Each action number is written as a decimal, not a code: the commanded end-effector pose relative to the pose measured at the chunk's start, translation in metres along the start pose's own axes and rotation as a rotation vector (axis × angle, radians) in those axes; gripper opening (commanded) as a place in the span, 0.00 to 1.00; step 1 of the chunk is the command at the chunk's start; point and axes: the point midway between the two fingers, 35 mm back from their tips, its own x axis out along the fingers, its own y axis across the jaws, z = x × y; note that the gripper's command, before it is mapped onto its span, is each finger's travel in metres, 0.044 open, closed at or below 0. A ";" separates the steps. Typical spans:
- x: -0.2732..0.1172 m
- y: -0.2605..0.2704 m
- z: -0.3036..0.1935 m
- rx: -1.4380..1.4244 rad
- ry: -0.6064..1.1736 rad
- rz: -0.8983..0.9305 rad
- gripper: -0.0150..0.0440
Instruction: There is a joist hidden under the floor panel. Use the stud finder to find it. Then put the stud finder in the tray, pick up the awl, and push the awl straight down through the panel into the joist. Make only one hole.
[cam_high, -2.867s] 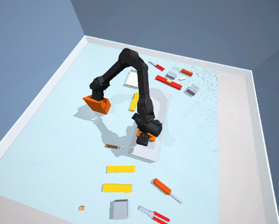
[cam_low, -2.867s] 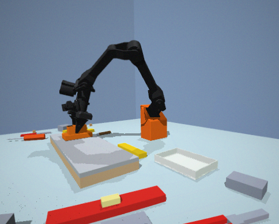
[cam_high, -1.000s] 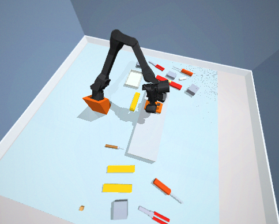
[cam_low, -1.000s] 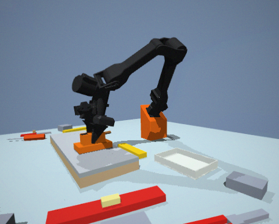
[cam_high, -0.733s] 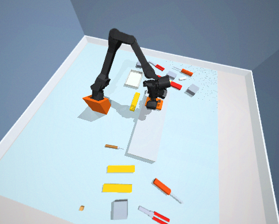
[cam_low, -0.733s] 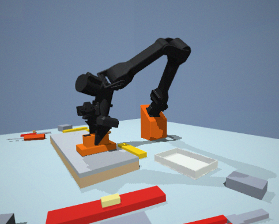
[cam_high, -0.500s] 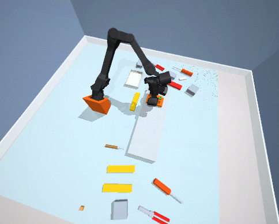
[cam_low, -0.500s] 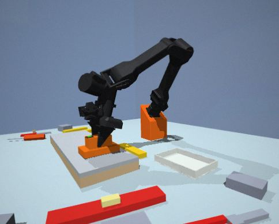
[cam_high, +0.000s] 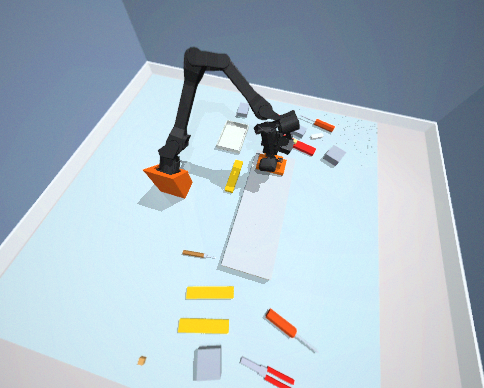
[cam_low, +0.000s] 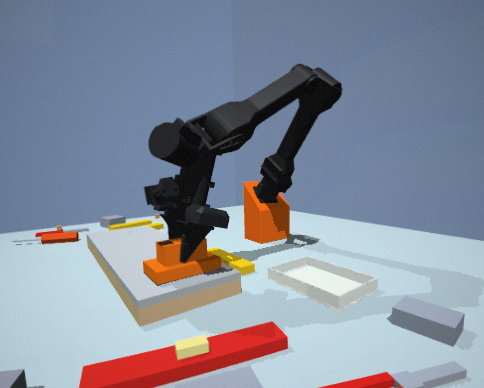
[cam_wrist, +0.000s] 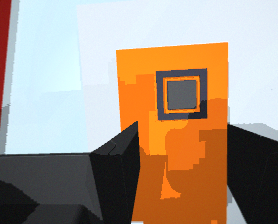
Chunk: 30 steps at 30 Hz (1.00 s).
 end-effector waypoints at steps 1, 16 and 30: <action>0.000 0.008 0.000 -0.001 0.000 0.003 0.25; 0.000 -0.004 0.000 -0.001 0.000 0.002 0.25; 0.000 -0.056 0.000 -0.001 0.001 0.000 0.25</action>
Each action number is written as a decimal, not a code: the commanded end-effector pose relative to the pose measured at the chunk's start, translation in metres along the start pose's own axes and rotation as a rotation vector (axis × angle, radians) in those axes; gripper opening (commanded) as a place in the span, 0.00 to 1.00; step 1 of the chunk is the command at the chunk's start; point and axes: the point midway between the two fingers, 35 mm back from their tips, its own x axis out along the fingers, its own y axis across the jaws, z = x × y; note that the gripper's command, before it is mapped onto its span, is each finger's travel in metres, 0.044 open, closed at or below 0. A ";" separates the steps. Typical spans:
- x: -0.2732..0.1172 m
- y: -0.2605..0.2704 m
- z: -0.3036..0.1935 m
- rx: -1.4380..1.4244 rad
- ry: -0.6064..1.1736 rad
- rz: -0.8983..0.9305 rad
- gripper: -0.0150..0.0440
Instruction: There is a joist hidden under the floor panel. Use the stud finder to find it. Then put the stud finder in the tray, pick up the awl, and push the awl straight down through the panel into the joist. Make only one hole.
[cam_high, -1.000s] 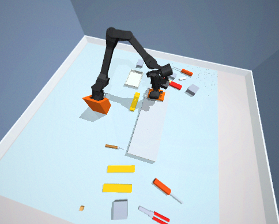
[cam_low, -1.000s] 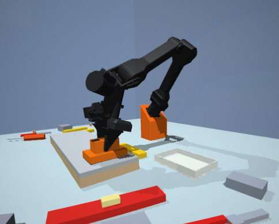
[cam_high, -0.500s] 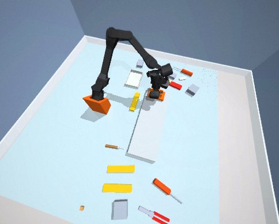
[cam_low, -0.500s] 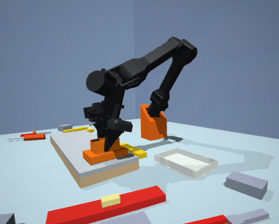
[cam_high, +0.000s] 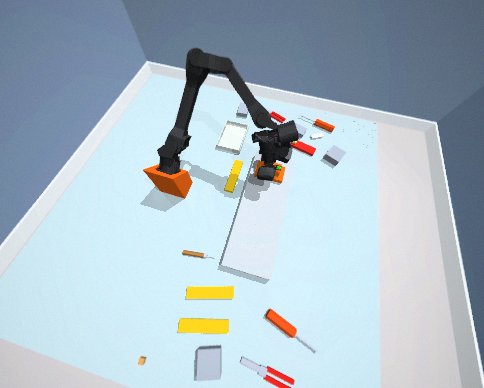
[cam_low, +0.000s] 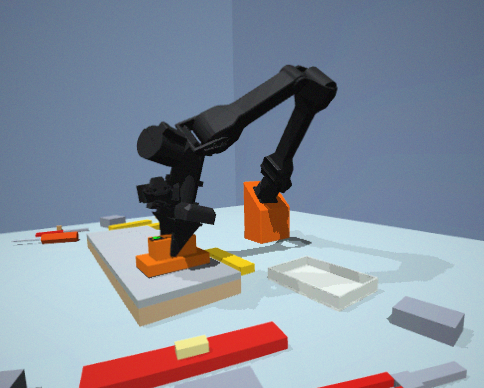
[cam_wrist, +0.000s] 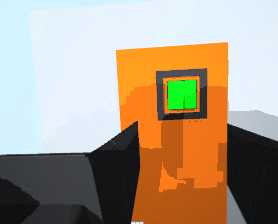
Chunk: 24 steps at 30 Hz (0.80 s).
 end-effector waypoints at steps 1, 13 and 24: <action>0.000 -0.020 -0.002 0.003 0.002 -0.002 0.25; 0.000 -0.064 -0.002 0.003 0.002 -0.004 0.25; 0.000 -0.104 -0.003 0.002 0.002 -0.006 0.25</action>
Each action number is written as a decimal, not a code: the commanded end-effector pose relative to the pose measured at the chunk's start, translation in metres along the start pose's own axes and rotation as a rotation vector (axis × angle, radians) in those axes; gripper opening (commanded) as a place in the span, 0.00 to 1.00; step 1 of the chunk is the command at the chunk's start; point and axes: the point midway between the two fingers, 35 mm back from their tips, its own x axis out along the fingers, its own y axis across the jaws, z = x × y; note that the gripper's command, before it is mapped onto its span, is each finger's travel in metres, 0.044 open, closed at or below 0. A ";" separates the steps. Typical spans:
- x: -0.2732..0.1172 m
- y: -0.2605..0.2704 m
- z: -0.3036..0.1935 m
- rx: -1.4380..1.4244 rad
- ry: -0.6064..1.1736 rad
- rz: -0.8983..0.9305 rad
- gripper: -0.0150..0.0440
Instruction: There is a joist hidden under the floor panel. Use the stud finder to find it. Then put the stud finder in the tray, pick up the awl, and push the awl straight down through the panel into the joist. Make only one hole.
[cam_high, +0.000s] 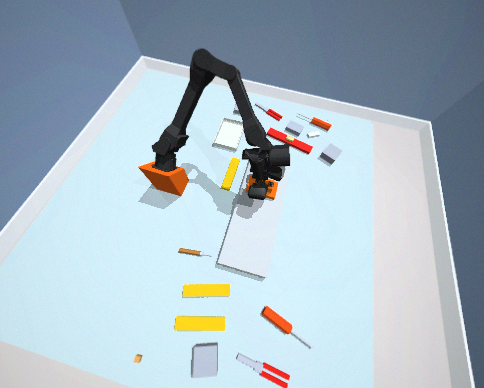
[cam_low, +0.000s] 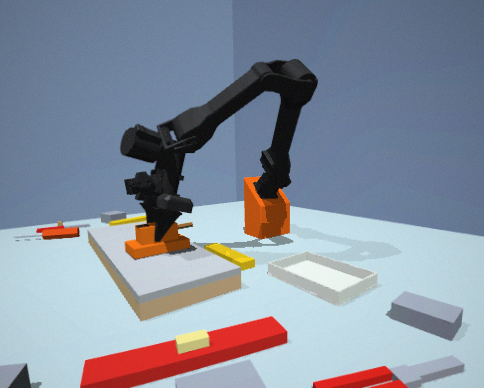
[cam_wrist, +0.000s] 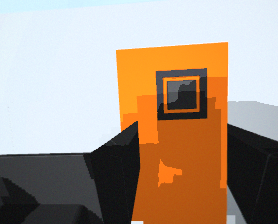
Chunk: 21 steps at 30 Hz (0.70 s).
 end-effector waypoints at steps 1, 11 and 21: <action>0.000 -0.020 -0.002 0.002 0.001 -0.001 0.25; 0.000 -0.056 -0.002 0.002 0.000 -0.003 0.25; -0.001 -0.093 -0.002 0.001 0.000 -0.005 0.25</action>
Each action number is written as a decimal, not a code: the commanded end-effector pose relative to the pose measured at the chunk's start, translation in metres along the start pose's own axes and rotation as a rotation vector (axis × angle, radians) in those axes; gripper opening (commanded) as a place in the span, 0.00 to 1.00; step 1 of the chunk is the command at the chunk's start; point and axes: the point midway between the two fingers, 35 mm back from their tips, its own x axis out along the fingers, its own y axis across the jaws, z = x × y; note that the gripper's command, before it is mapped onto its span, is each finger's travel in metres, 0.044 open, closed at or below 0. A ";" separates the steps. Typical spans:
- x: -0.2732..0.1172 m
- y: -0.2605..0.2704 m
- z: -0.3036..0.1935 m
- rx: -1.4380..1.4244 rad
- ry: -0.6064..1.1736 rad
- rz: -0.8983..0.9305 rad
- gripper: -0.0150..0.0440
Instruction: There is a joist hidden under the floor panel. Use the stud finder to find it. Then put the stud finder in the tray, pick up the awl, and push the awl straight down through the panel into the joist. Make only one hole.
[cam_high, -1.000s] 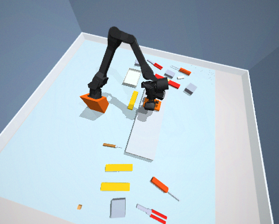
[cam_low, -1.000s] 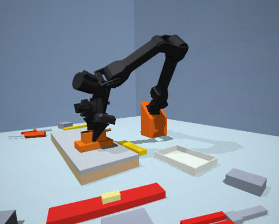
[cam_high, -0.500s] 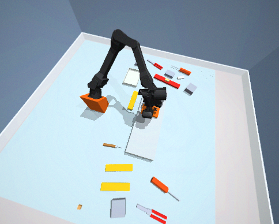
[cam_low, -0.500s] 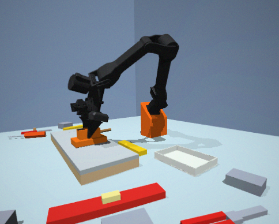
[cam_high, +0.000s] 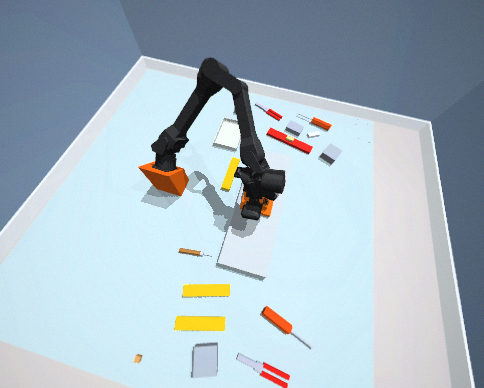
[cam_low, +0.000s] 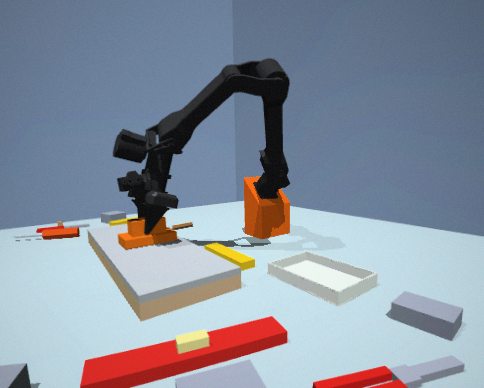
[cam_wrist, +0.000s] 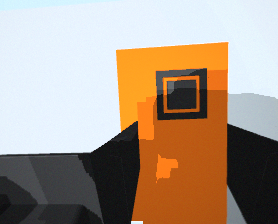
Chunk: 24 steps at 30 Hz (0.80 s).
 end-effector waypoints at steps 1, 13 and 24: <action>0.000 -0.019 0.001 -0.003 -0.001 -0.002 0.25; -0.001 -0.062 0.001 -0.004 -0.001 -0.004 0.25; -0.001 -0.102 0.002 -0.006 -0.002 -0.006 0.25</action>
